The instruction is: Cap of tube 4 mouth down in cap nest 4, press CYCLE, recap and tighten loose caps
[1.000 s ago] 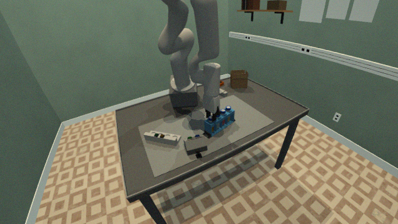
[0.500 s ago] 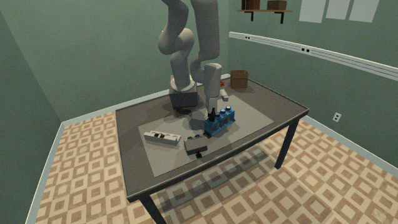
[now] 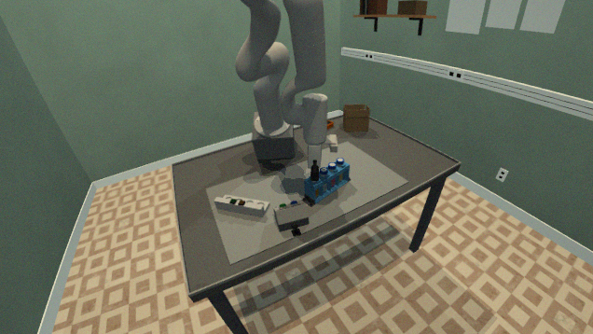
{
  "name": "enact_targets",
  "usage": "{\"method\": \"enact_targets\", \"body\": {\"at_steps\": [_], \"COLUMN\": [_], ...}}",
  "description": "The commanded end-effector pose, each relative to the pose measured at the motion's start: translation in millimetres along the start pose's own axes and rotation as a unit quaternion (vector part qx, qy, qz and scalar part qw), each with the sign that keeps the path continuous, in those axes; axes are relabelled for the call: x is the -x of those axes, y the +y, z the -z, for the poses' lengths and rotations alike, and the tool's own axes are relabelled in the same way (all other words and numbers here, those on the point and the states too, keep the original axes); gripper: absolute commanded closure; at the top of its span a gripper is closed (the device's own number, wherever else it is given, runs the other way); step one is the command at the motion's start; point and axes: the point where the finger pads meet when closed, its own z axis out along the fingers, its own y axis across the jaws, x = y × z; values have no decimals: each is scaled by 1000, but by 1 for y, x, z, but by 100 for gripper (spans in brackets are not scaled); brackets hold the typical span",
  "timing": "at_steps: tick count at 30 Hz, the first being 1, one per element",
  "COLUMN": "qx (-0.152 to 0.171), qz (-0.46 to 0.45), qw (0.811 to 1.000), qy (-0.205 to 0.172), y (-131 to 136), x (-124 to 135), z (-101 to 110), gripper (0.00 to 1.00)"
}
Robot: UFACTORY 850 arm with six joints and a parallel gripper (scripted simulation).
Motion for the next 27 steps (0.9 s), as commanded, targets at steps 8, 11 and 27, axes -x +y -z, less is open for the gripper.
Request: {"method": "enact_targets", "body": {"at_steps": [8, 11, 27], "qx": [10, 10, 14], "qz": [-3, 22, 340], "qw": [1000, 1000, 940], "qy": [15, 14, 11], "y": [0, 0, 0], "x": [0, 0, 0], "z": [0, 0, 0], "gripper": [100, 100, 100]}}
